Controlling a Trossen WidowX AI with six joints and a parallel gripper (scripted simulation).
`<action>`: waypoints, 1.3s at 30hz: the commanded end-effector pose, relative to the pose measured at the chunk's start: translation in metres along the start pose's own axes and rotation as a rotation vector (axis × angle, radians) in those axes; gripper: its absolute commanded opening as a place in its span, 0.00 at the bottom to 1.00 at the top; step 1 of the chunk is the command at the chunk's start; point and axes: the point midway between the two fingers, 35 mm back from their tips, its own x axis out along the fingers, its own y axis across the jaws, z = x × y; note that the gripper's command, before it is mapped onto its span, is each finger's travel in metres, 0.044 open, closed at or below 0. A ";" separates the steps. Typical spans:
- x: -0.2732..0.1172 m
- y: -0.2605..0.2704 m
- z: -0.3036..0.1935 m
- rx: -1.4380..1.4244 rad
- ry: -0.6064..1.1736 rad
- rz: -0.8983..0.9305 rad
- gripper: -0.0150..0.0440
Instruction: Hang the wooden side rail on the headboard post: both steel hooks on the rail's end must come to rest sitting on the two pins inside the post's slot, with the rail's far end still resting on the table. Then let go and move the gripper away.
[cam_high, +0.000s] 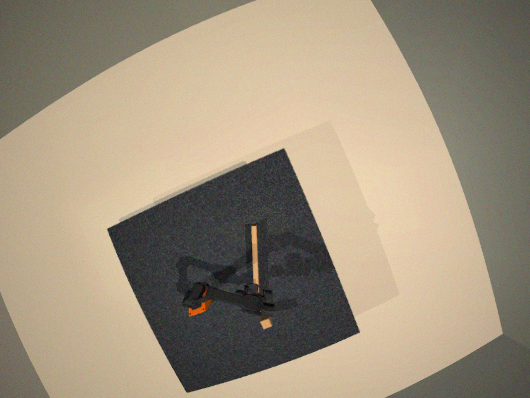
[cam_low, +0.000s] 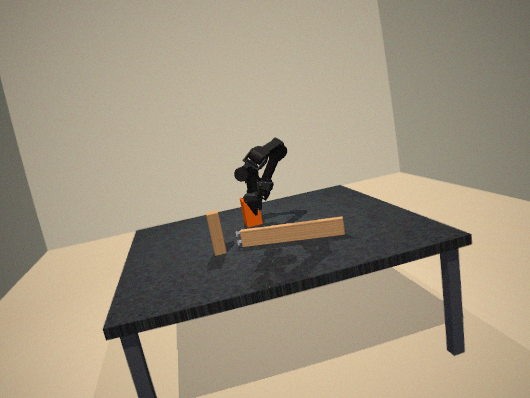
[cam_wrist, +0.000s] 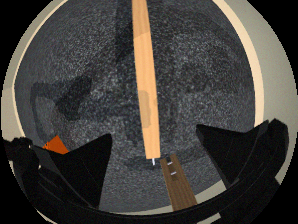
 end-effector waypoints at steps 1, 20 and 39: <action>0.008 0.000 0.000 -0.015 -0.009 0.013 1.00; 0.058 0.000 0.001 -0.015 -0.011 0.013 1.00; 0.089 -0.001 0.001 -0.015 -0.011 0.012 1.00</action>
